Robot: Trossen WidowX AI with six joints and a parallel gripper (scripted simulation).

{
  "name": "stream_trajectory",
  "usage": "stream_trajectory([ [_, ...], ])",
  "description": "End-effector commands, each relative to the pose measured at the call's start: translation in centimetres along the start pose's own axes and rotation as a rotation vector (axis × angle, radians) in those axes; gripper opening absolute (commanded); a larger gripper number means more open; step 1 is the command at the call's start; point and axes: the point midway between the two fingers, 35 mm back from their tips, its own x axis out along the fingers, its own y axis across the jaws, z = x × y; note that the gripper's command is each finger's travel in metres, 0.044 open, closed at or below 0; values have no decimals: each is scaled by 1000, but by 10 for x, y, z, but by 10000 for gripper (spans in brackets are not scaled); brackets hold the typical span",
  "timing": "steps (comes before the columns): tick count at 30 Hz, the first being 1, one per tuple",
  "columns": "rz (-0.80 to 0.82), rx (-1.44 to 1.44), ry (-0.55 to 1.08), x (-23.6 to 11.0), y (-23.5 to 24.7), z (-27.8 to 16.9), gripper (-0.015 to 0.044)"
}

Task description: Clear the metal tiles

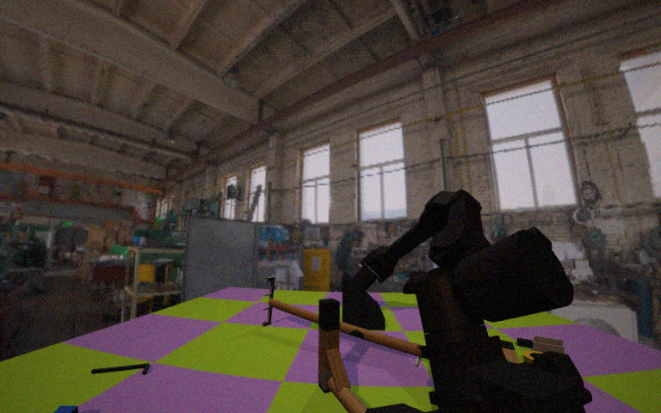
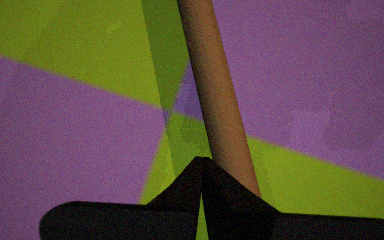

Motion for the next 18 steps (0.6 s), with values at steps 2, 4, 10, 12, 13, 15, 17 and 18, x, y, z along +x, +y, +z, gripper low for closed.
stream_trajectory([
  [2,-1,0,6,3,-7,-1,0],
  [4,-1,0,6,3,-9,-1,0],
  [10,-1,0,6,4,-15,1,0],
  [12,-1,0,6,4,-17,1,0],
  [13,-1,0,6,4,-18,1,0],
  [15,-1,-1,6,5,-20,2,0],
  [17,-1,-1,6,5,-21,2,0],
  [18,-1,-1,6,5,-22,3,0],
])
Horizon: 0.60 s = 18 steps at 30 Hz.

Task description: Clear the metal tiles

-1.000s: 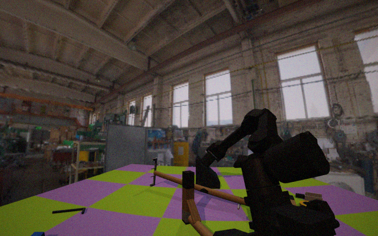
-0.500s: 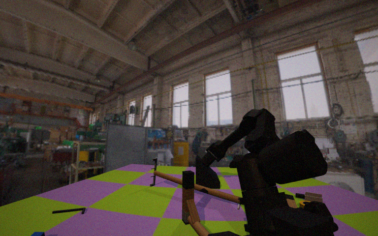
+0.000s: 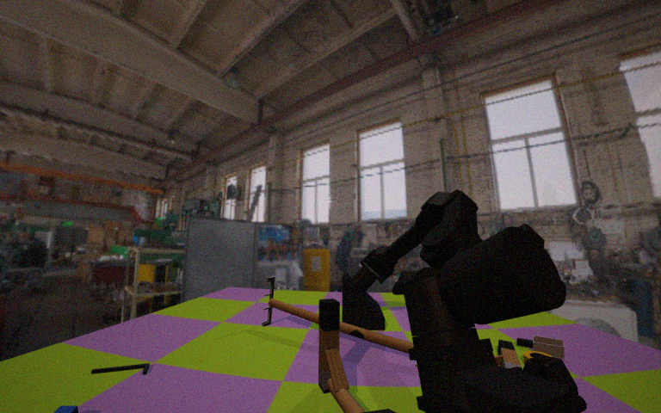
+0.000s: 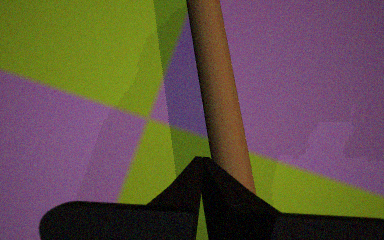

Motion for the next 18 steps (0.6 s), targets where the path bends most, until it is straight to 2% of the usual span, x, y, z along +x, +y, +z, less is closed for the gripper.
stream_trajectory([
  [1,-1,3,10,4,-7,-3,0],
  [18,-1,2,9,5,-24,0,0],
])
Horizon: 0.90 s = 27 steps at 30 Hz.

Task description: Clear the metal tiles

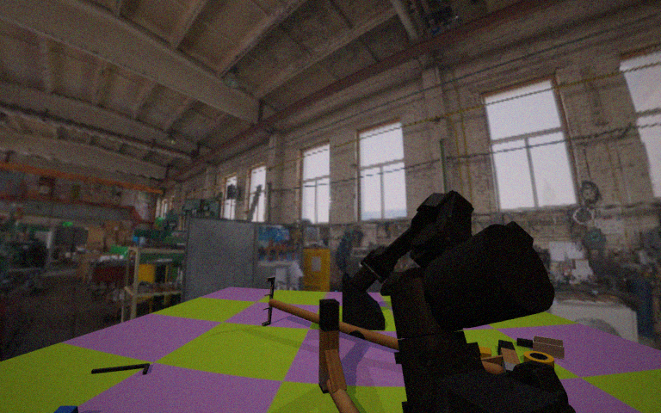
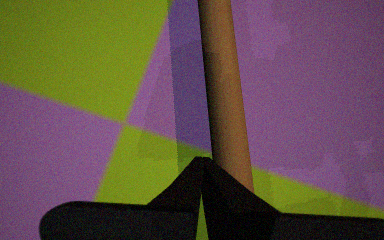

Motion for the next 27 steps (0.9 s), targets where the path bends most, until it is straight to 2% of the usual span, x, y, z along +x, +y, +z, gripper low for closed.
stream_trajectory([
  [1,-1,4,11,4,-8,-4,0],
  [10,-1,4,10,5,-16,-3,0],
  [27,-6,5,-1,-50,-13,28,0],
])
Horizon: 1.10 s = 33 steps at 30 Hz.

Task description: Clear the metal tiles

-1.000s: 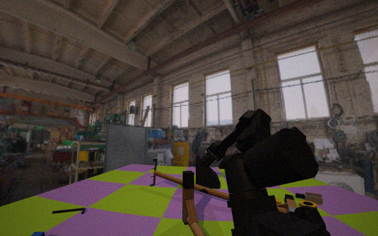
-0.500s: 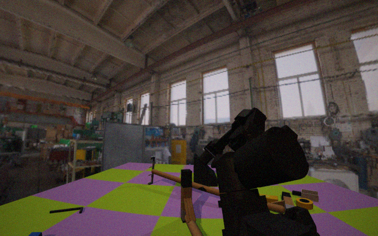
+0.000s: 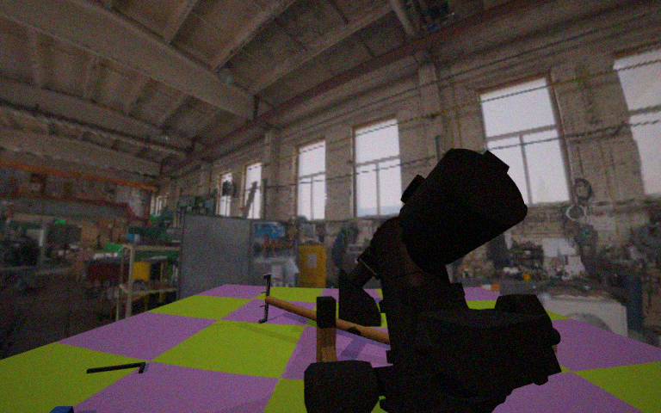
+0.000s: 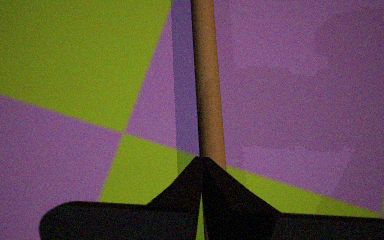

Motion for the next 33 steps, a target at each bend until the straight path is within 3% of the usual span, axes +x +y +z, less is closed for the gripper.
stream_trajectory([
  [1,5,-9,0,-12,3,6,0],
  [16,6,-11,7,-50,5,19,0],
  [33,-28,101,154,-100,26,-4,0],
])
